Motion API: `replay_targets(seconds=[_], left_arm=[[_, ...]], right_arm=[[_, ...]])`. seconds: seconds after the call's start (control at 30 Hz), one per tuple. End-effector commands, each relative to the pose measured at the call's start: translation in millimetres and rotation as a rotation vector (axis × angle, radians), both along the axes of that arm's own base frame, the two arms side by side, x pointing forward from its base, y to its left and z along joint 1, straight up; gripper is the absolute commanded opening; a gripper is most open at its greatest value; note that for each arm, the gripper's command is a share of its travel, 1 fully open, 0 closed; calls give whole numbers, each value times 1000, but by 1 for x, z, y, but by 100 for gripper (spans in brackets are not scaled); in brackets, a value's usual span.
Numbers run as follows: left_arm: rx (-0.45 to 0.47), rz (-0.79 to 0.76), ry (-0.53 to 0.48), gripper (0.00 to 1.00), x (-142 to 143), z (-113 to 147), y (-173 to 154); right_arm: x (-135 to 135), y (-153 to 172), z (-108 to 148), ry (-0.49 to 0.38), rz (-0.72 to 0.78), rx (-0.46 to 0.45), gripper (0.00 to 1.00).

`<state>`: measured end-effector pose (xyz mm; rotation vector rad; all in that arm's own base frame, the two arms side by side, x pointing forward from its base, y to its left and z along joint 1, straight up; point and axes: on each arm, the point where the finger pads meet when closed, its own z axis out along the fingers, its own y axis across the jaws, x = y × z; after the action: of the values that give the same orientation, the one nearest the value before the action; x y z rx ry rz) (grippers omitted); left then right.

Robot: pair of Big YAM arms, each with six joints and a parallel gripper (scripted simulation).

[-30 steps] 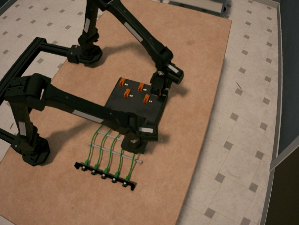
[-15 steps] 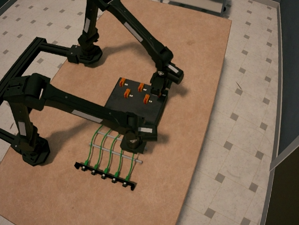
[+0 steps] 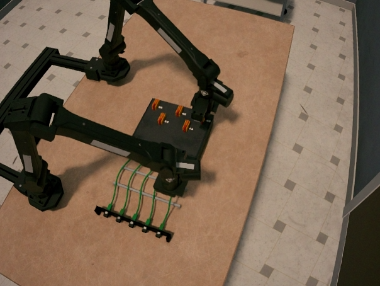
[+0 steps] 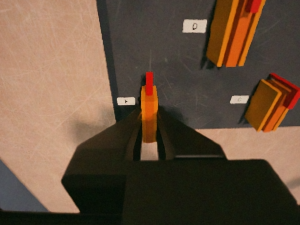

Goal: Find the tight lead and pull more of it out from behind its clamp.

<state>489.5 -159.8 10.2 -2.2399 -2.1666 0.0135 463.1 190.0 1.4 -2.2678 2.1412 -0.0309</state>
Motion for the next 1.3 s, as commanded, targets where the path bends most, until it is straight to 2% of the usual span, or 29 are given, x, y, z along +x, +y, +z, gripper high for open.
replay_targets(seconds=[0.0, 0.3, 0.4, 0.47, 0.5, 0.83, 1.03, 1.13, 1.27], left_arm=[[-11, -3, -40, 5, 9, 52, -2], [-11, -3, -40, 5, 9, 52, -2], [-11, -3, -40, 5, 9, 52, -2], [-11, -3, -40, 5, 9, 52, -2], [-11, -3, -40, 5, 9, 52, -2], [-11, -3, -40, 5, 9, 52, -2], [-9, -2, -32, 5, 8, 39, -1], [-7, -1, -26, 5, 6, 29, -1], [-6, 0, -19, 5, 4, 16, -1]], right_arm=[[19, -42, 22, -35, -82, -26, 0], [18, -48, 27, -31, -65, -21, 0], [-4, -51, 20, 25, -18, -6, 0], [-4, -51, 20, 25, -18, -6, 0], [6, -48, 27, 3, -18, 0, 0], [6, -48, 26, 6, -18, 0, 0], [16, -39, 34, -29, -17, 8, 0], [-7, -44, 17, 14, -28, -6, 0], [-13, -38, 11, 5, -28, -2, 0]])
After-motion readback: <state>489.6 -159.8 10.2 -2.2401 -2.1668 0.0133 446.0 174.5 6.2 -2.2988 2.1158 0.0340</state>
